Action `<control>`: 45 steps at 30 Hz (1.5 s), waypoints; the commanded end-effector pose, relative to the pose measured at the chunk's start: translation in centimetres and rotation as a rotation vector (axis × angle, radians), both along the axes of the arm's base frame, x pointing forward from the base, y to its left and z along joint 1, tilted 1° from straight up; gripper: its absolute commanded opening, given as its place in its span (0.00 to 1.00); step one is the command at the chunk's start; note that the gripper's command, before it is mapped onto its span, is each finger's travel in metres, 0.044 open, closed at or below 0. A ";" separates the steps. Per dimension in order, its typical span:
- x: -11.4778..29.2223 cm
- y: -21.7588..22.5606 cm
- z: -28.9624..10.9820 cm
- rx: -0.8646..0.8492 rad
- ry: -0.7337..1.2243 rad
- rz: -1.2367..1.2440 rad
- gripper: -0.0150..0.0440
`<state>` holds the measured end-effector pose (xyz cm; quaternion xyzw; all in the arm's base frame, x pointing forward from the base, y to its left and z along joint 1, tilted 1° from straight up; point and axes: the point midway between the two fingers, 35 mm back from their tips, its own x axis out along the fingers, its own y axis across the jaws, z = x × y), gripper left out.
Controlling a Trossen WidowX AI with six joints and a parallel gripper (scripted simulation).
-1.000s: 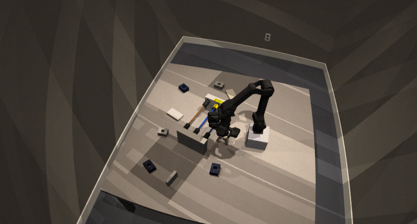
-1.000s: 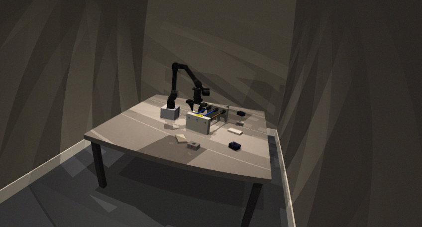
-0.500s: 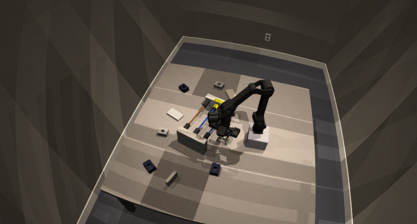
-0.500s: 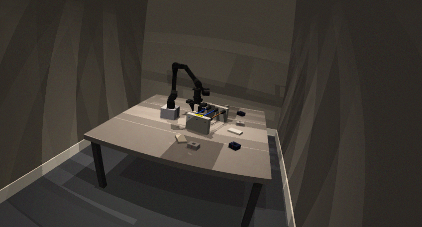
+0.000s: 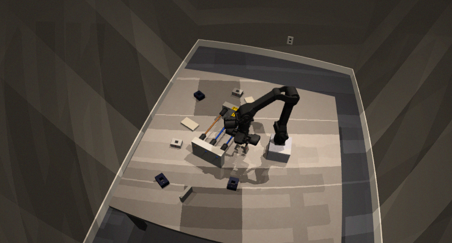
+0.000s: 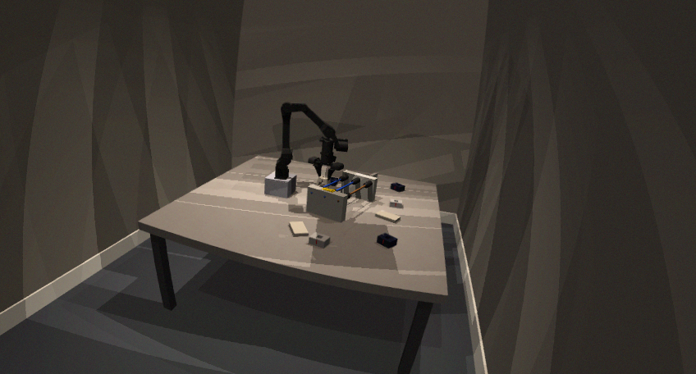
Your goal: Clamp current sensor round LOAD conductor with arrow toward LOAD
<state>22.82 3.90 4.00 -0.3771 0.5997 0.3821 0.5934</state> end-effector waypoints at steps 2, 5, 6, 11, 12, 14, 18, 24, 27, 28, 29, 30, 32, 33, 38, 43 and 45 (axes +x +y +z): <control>0.5 0.1 3.0 0.004 -0.016 0.004 0.25; 0.6 0.1 4.5 0.005 -0.015 0.004 0.25; 0.6 0.1 5.0 0.005 -0.015 0.004 0.25; 0.6 0.0 7.6 0.005 -0.014 0.004 0.25; 0.5 0.0 8.1 0.005 -0.014 0.005 0.25; 0.4 -0.1 9.0 0.005 -0.013 0.005 0.25; 0.4 -0.2 9.4 0.005 -0.013 0.005 0.25; 0.9 -0.3 9.5 0.005 -0.013 -0.124 0.25; 1.4 -0.5 9.5 0.004 -0.013 -0.238 0.25; 1.5 -0.5 9.5 0.004 -0.013 -0.275 0.25; 1.7 -0.6 9.5 0.004 -0.013 -0.313 0.25; 1.8 -0.6 9.6 0.003 -0.013 -0.351 0.25; 2.1 -0.7 9.6 0.003 -0.013 -0.427 0.25; 2.3 -0.8 9.6 0.003 -0.013 -0.464 0.25; 3.0 -1.1 9.7 0.002 -0.012 -0.653 0.25; 3.8 -1.3 9.7 0.001 -0.012 -0.842 0.25; 4.1 -1.5 9.7 0.001 -0.012 -0.918 0.25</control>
